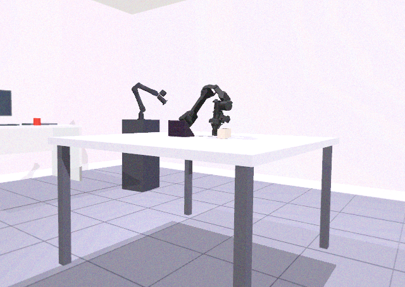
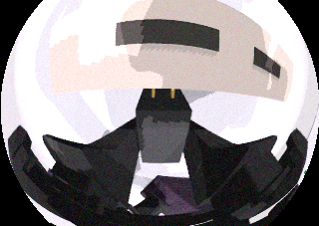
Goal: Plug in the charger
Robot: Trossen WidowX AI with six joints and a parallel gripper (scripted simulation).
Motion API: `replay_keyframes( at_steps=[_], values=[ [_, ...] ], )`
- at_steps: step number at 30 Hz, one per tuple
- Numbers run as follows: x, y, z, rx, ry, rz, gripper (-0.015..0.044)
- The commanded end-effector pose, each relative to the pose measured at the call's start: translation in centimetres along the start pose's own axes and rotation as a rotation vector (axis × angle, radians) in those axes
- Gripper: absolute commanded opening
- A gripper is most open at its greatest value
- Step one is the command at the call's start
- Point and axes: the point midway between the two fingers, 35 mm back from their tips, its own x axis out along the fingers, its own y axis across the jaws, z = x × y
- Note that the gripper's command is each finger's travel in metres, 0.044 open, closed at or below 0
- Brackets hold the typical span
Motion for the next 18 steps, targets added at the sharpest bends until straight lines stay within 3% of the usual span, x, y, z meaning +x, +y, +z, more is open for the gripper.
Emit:
replay_keyframes(
  at_steps=[1, 18],
  values=[
    [-0.12, 0.04, 0.28, 0.0, -0.007, 0.001, 0.0],
    [-0.13, 0.04, 0.44, 0.0, -0.007, 0.001, 0.0]
  ],
)
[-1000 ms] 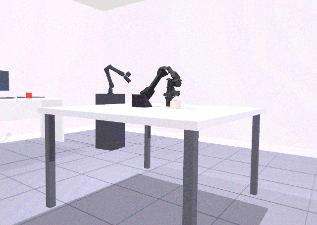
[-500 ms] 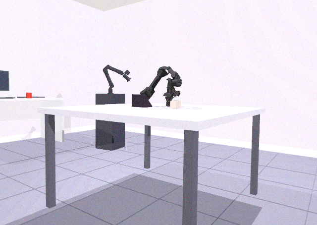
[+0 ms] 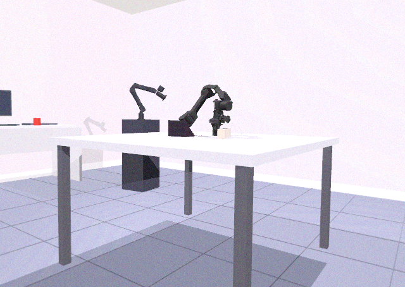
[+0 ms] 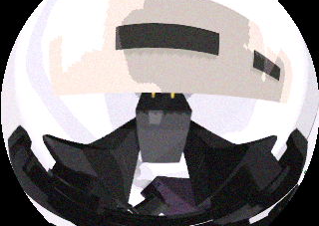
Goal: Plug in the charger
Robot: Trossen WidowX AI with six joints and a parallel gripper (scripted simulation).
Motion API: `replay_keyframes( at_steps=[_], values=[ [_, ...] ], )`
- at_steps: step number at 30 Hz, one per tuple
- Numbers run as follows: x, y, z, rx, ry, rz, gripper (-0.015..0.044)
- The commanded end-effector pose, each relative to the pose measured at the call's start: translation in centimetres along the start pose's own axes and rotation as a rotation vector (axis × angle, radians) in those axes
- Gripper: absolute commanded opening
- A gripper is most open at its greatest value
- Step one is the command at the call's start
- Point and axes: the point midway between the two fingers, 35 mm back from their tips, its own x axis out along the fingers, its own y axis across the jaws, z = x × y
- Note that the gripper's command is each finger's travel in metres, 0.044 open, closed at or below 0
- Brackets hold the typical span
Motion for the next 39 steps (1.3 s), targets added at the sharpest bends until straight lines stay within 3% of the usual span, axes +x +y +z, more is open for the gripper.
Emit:
replay_keyframes(
  at_steps=[1, 39],
  values=[
    [-0.12, 0.04, 0.28, 0.0, -0.006, 0.002, 0.0],
    [-0.15, 0.04, 0.66, 0.0, -0.007, 0.002, 0.0]
  ],
)
